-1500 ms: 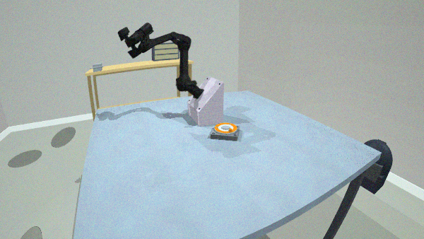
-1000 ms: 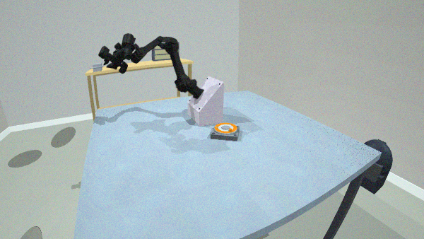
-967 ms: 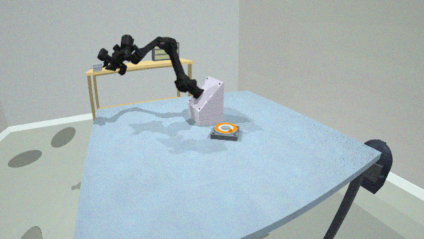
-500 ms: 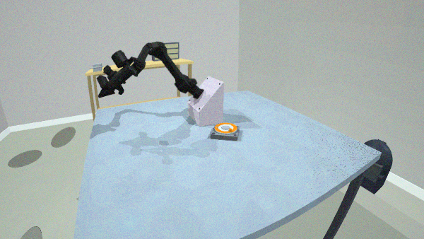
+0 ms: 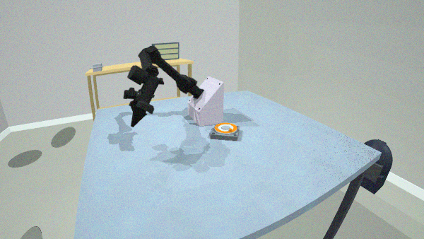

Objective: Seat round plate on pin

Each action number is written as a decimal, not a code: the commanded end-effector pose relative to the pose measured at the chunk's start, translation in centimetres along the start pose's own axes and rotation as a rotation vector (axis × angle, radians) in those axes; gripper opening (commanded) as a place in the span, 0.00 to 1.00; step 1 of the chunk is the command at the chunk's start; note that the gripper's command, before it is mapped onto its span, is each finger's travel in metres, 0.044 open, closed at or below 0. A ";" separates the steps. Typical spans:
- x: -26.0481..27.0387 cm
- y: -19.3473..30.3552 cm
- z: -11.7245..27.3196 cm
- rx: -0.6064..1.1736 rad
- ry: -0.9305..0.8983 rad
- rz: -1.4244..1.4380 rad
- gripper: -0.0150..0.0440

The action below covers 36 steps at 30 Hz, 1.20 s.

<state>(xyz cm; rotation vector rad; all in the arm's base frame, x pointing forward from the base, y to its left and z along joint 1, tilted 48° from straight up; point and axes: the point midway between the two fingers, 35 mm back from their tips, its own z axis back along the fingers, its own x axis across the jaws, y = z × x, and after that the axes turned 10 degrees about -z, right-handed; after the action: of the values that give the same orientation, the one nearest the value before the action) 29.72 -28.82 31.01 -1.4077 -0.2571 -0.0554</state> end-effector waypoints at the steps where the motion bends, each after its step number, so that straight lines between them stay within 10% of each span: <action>1: 3.4 6.7 1.4 0.151 -0.082 0.164 0.25; 19: 2.8 31.0 13.9 0.636 -0.178 1.084 0.25; 36: -1.2 36.9 16.8 0.702 -0.141 1.426 0.25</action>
<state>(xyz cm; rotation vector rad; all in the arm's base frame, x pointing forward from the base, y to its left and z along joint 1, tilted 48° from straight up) 33.34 -5.36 -1.47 -0.6430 0.5887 1.1860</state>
